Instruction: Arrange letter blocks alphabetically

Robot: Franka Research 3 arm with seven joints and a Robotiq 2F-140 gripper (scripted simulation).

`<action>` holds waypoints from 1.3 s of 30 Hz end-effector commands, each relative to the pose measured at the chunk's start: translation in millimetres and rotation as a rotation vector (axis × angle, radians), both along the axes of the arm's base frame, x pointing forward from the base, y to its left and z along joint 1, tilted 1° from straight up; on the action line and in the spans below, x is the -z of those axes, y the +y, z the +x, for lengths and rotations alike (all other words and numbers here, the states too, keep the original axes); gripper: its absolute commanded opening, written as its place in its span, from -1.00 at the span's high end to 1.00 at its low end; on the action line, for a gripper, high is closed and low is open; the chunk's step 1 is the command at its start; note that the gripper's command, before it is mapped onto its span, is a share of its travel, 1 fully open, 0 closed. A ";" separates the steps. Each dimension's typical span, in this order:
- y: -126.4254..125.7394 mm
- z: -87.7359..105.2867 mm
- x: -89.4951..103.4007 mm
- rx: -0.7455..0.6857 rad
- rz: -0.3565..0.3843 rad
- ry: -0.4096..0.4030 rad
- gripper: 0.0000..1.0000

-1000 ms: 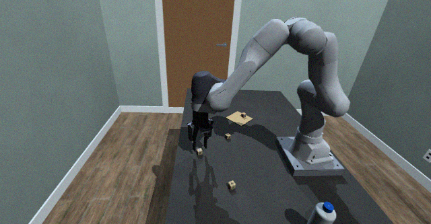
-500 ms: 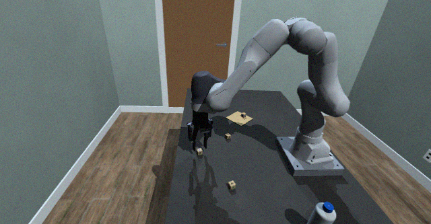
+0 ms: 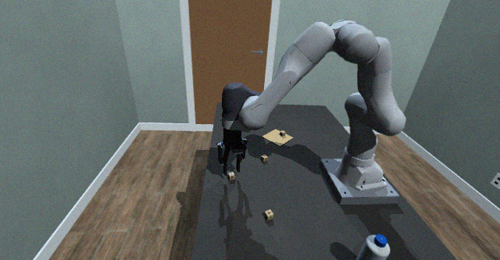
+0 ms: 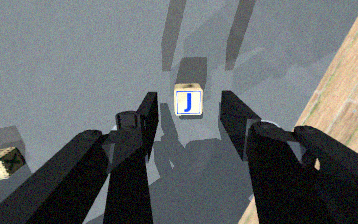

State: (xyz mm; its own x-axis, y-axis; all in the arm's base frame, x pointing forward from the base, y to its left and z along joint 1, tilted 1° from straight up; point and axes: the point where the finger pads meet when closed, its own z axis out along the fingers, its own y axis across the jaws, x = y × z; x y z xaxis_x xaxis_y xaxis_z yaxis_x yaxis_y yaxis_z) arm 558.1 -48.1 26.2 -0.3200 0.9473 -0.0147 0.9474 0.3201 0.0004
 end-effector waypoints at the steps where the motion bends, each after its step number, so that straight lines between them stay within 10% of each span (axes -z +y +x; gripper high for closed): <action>1: -0.1 0.7 0.4 -0.007 0.000 -0.001 0.14; 39: -0.3 0.8 14.9 -0.007 0.000 -0.001 0.14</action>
State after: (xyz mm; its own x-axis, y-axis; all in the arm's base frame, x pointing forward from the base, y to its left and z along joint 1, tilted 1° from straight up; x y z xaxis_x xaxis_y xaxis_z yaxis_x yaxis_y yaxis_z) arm 556.2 -48.2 13.6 -0.3189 0.9477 -0.0134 0.9478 0.3188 -0.0063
